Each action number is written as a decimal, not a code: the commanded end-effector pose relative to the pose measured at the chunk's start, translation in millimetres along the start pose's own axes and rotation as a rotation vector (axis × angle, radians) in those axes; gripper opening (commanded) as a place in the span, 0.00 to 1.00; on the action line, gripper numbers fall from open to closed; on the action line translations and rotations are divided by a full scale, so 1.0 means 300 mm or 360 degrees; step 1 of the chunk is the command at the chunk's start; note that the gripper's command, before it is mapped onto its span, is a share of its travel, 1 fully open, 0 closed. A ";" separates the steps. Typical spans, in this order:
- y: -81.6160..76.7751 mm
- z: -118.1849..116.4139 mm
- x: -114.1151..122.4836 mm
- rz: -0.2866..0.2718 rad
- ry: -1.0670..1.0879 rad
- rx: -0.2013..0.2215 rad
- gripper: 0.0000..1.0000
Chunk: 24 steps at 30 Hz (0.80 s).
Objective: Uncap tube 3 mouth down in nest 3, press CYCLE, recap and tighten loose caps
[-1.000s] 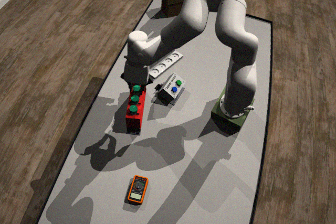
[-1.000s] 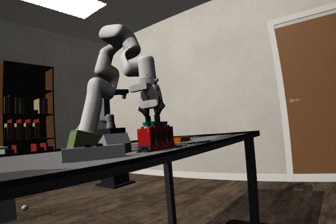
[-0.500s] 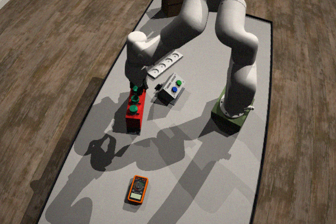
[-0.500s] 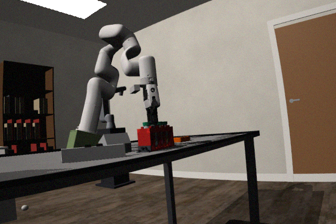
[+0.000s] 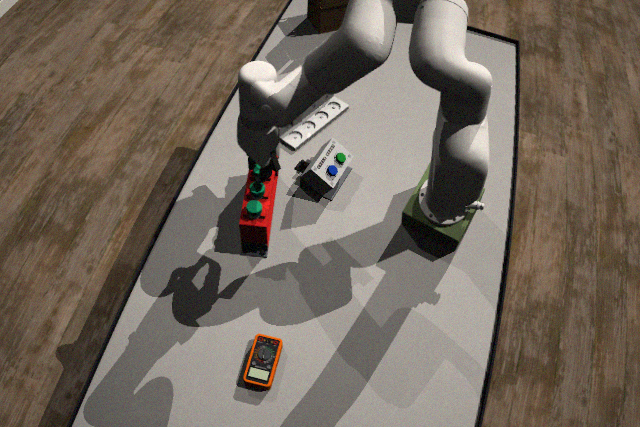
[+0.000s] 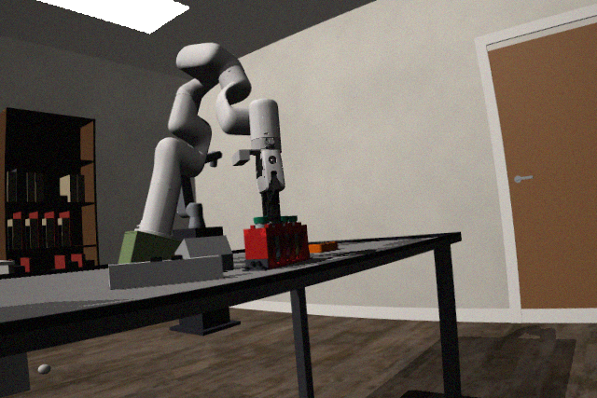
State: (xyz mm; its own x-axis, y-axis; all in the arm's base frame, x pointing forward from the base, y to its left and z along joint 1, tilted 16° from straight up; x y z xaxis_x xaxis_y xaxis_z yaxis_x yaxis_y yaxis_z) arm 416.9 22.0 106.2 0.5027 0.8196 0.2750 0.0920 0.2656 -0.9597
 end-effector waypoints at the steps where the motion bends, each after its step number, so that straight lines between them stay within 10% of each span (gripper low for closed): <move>1: -0.004 -0.004 0.001 -0.0002 0.0001 -0.0005 0.00; 24: -0.005 -0.004 0.001 0.0001 -0.1670 -0.0006 0.00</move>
State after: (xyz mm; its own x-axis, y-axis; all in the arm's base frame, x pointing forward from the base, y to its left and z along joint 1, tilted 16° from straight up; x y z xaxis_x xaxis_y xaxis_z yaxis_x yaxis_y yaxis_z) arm 417.1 22.8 106.8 -0.3112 0.9289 0.2010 0.0855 0.2380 -0.9675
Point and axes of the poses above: the point where the finger pads meet when closed, its own y axis out along the fingers, its own z axis across the jaws, x = y × z, the point moved 2 cm from there along -y, back along the fingers, and after that the axes turned 5 degrees about -y, right-handed, at the moved point
